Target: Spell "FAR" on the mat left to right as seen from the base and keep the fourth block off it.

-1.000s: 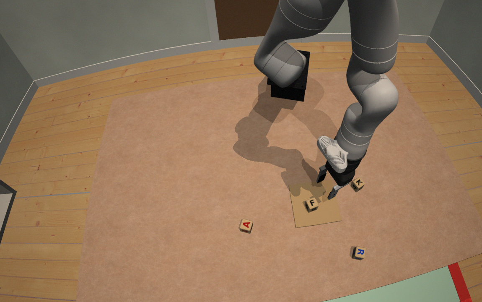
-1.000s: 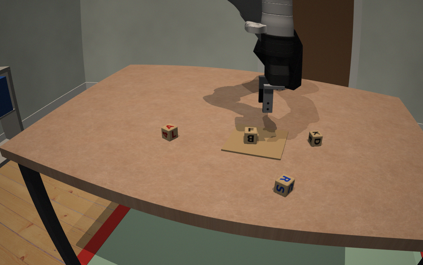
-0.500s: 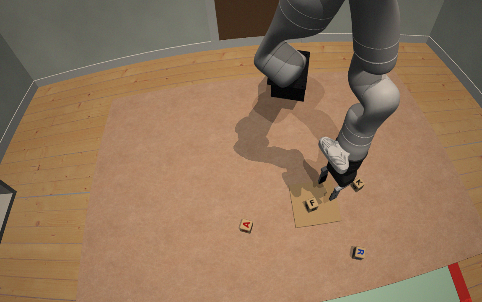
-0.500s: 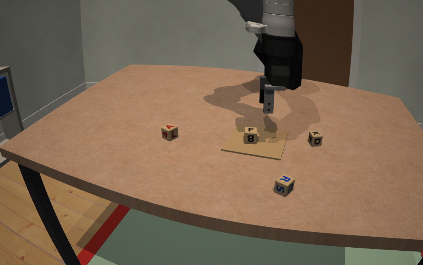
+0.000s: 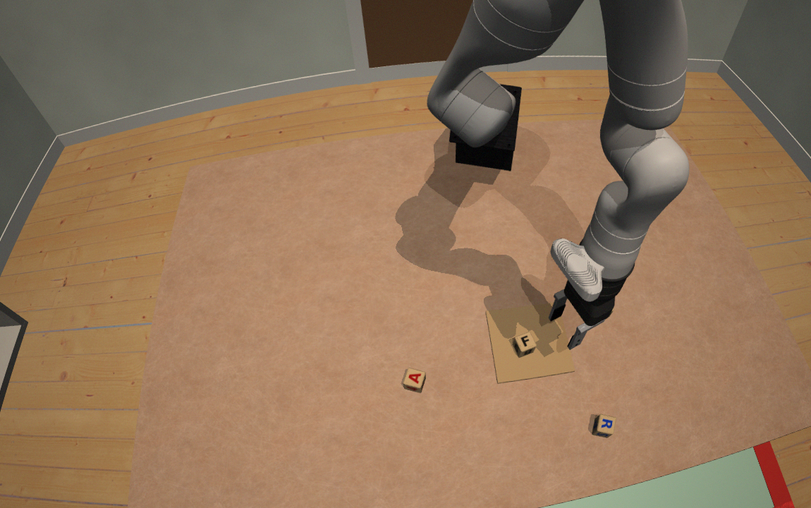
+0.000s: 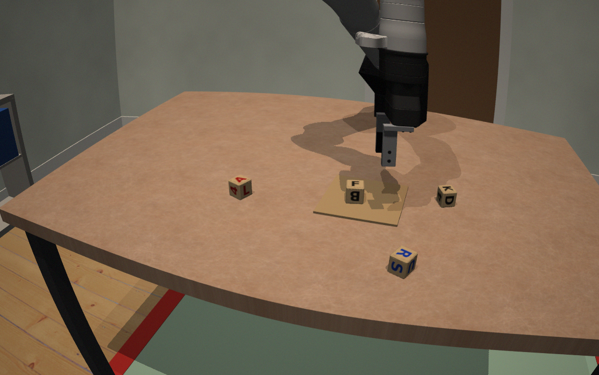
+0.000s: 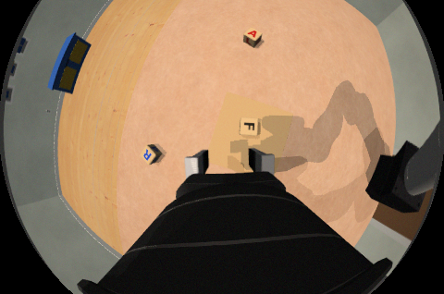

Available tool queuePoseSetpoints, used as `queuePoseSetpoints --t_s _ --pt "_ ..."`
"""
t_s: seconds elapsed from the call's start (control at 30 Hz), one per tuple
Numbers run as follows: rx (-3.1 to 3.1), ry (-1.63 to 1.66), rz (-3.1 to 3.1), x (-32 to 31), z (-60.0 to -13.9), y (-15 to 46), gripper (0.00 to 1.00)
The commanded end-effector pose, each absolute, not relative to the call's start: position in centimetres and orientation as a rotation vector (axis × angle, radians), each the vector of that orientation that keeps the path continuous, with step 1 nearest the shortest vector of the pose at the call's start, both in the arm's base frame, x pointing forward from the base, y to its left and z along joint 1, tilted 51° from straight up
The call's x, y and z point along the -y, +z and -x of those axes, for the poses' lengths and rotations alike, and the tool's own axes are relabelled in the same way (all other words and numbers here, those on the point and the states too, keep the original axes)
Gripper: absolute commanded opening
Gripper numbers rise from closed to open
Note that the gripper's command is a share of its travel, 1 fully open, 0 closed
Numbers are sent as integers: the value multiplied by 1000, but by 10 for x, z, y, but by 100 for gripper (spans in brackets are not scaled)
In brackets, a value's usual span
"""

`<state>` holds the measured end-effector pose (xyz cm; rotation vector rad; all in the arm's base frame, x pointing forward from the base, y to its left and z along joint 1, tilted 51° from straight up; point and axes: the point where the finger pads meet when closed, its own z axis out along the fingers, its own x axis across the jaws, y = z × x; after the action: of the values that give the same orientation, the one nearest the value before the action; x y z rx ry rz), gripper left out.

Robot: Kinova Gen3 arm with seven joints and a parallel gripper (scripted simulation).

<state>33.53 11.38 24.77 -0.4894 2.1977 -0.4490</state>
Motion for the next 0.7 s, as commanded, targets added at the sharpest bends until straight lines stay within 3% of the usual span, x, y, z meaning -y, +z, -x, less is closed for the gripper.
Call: queuePoseSetpoints --t_s 0.0,0.67 --pt "-2181 -442 482 -122 -341 254 100" --pt "-2024 -332 403 -213 -391 323 100"
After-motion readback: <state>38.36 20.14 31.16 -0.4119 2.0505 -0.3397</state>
